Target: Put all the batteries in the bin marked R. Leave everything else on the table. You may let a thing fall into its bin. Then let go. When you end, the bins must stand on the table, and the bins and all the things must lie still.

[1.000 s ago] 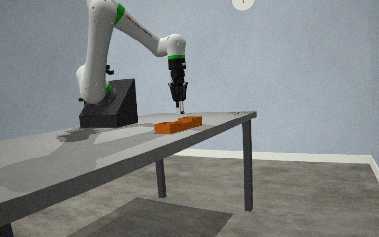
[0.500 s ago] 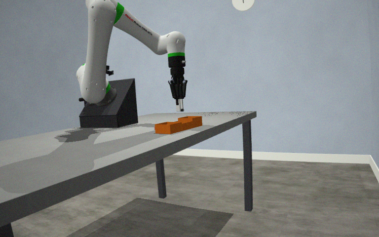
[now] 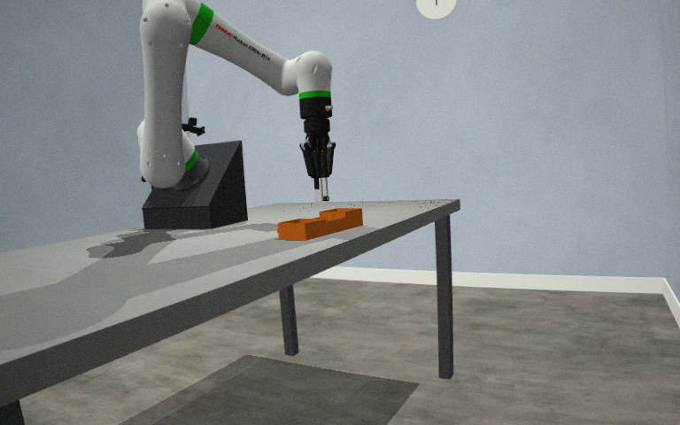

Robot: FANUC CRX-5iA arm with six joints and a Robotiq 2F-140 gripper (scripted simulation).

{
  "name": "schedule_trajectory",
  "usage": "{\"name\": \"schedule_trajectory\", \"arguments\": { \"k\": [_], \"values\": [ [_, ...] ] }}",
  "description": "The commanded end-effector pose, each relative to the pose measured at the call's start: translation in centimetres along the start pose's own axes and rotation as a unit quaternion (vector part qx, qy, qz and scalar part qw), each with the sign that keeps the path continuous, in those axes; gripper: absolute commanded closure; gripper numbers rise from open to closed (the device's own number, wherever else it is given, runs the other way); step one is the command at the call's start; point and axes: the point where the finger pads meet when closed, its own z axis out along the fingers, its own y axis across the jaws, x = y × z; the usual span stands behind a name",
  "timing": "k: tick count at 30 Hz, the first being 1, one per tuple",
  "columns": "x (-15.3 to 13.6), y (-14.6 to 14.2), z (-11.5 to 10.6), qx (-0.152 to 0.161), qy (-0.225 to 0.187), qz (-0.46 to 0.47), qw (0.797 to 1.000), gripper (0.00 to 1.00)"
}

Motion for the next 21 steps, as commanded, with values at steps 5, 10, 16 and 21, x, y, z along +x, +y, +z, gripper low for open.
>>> {"name": "schedule_trajectory", "arguments": {
  "k": [5,10,16,21],
  "values": [
    [-2.7,-2.9,0.0,-0.001,0.000,0.000,1.000,0.95],
    [-4.3,-4.7,0.0,-0.001,0.000,0.000,1.000,0.95],
    [-6.5,-7.2,0.0,-0.001,0.000,0.050,0.999,0.95],
    [-8.5,-9.5,0.0,-0.001,0.001,0.126,0.992,0.95]
  ]
}}
